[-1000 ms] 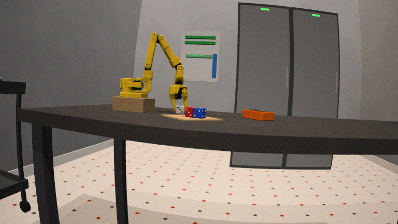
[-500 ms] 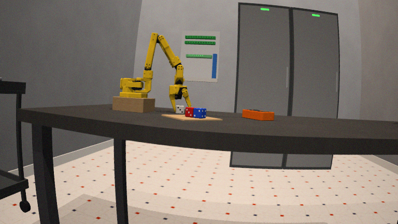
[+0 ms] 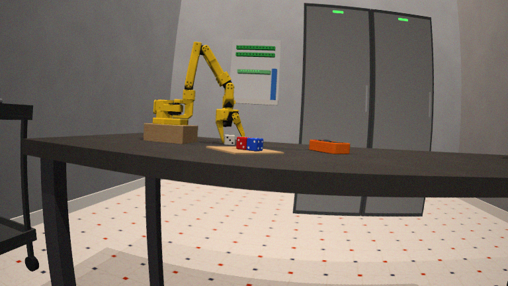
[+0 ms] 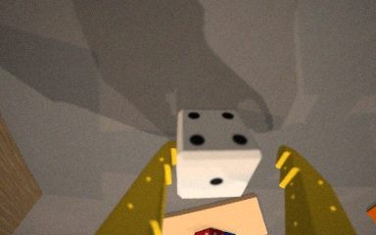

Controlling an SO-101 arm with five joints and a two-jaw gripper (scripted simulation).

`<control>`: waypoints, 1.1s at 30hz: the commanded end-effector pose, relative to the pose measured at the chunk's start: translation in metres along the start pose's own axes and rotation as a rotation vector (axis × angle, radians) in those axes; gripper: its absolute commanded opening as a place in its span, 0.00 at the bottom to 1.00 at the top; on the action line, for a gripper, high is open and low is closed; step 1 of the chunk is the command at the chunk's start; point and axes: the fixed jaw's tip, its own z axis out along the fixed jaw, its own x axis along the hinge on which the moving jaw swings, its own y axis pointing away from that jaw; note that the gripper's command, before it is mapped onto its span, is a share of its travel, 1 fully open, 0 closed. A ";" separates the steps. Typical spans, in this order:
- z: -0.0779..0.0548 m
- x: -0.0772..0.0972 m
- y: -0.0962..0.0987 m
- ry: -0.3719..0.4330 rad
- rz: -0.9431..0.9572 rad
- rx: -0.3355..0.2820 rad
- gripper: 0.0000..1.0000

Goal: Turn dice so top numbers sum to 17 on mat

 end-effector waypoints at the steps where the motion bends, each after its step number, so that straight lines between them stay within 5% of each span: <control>1: -0.004 -0.002 0.003 -0.001 -0.015 -0.018 0.36; 19: -0.053 -0.001 0.002 -0.001 -0.015 -0.018 0.36; 33: -0.056 -0.001 0.003 -0.001 -0.015 -0.018 0.36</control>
